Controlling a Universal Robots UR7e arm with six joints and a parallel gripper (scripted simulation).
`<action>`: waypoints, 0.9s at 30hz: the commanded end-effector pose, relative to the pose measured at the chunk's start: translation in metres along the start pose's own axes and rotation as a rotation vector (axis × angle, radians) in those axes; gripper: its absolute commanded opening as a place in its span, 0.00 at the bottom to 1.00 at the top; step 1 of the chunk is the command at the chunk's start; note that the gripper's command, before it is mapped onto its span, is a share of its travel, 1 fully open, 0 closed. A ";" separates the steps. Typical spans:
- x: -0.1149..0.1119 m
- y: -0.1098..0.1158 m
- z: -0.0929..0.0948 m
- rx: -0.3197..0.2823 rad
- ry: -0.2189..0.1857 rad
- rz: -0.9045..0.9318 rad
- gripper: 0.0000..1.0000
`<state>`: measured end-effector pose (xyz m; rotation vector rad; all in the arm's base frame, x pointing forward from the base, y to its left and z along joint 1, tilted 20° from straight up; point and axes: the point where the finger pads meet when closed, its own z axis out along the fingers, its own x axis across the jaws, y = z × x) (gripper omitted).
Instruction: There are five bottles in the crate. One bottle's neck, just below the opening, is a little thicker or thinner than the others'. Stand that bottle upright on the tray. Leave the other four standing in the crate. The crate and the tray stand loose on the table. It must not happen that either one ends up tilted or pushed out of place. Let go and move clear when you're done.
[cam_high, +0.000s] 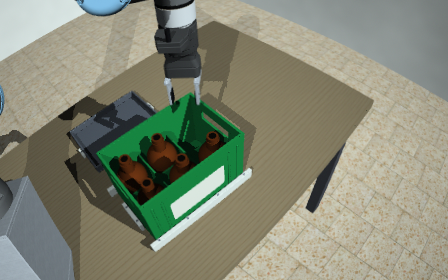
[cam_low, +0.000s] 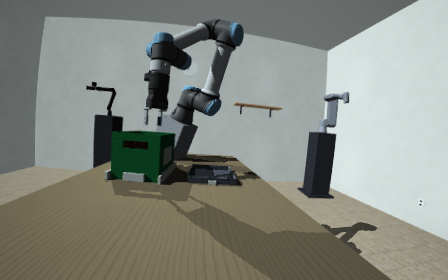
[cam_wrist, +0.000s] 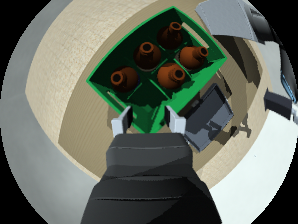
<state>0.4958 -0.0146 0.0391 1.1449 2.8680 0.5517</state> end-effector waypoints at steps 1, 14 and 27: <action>-0.001 0.000 0.006 -0.001 -0.001 0.000 1.00; -0.001 0.000 0.019 -0.001 -0.001 0.000 1.00; -0.001 0.000 0.026 -0.001 -0.001 0.000 1.00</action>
